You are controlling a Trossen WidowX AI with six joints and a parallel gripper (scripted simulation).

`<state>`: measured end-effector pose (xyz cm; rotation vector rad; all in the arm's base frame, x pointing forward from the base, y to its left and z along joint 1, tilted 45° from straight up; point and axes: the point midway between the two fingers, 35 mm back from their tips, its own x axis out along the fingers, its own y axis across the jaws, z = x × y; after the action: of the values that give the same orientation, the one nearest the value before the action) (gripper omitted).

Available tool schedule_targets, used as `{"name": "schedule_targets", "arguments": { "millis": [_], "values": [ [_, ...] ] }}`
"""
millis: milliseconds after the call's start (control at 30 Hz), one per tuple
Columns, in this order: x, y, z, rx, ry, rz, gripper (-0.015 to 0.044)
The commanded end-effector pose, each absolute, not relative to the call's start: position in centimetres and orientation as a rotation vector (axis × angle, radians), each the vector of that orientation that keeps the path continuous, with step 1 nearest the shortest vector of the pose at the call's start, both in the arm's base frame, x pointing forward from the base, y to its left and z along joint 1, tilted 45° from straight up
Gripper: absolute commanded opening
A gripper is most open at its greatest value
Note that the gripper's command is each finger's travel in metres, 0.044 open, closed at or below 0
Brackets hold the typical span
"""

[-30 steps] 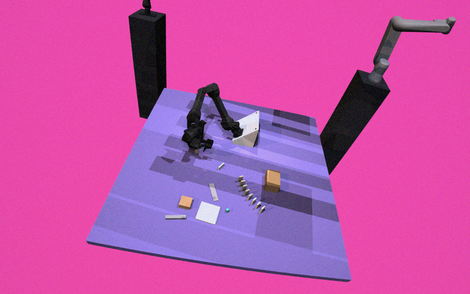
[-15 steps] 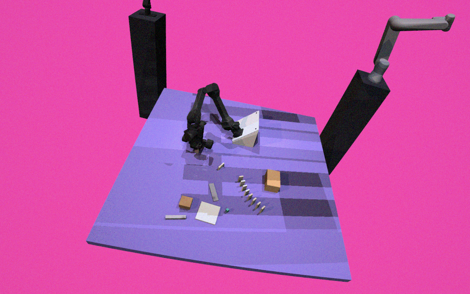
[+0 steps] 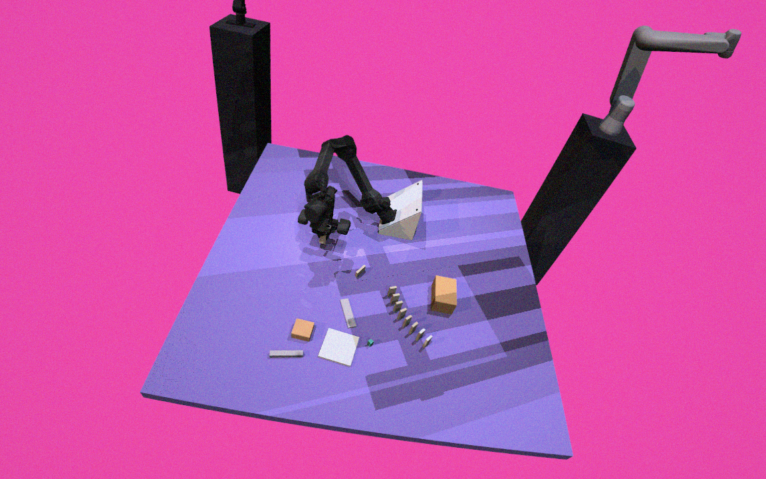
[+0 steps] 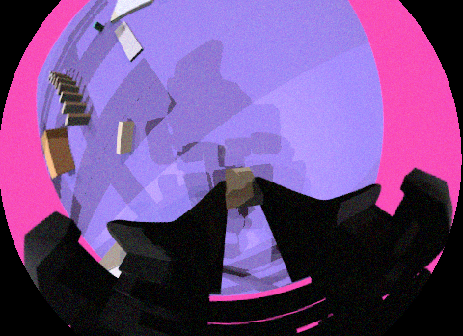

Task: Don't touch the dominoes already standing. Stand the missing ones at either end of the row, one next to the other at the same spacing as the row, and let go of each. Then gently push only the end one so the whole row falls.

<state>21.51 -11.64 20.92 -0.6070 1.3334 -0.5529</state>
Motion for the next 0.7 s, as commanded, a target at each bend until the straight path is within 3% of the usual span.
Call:
{"name": "schedule_targets", "arguments": {
  "millis": [0,300,667],
  "values": [
    [21.0,-8.8,24.2,-0.611,1.263,-0.528,0.0107],
    [19.7,-5.8,27.3,-0.622,1.21,-0.48,0.0107],
    [27.2,2.5,21.8,-0.751,1.346,-0.298,0.0107]
  ]
}}
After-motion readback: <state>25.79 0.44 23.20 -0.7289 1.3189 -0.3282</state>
